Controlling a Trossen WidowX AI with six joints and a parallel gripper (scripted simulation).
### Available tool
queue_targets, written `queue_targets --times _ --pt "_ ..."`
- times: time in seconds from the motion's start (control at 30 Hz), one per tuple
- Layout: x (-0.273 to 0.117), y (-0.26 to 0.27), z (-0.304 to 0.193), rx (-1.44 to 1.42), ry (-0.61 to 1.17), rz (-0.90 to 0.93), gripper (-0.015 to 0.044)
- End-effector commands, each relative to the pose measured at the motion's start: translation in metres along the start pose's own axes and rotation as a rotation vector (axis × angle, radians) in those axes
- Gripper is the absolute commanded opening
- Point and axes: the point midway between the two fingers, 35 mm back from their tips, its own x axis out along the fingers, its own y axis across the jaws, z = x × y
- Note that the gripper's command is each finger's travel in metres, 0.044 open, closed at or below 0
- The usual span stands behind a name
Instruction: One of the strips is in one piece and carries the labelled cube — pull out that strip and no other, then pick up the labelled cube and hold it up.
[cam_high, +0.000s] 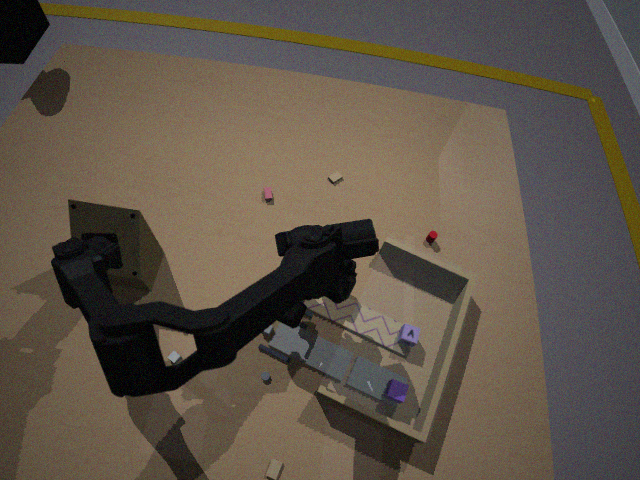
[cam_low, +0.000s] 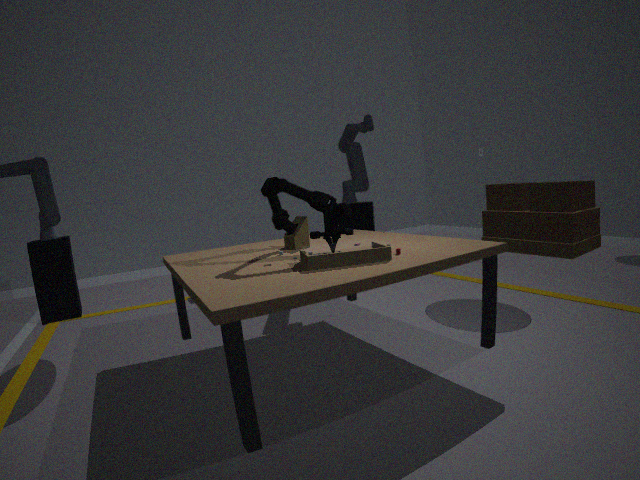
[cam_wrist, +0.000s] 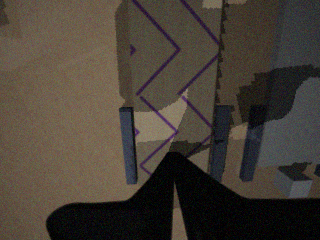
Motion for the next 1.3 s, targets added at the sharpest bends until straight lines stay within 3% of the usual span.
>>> queue_targets --times 0.0,1.27 --pt "0.004 -0.002 -0.011 -0.002 0.017 -0.002 0.0000" --pt "0.004 -0.002 -0.070 -0.003 0.019 -0.002 0.0000"
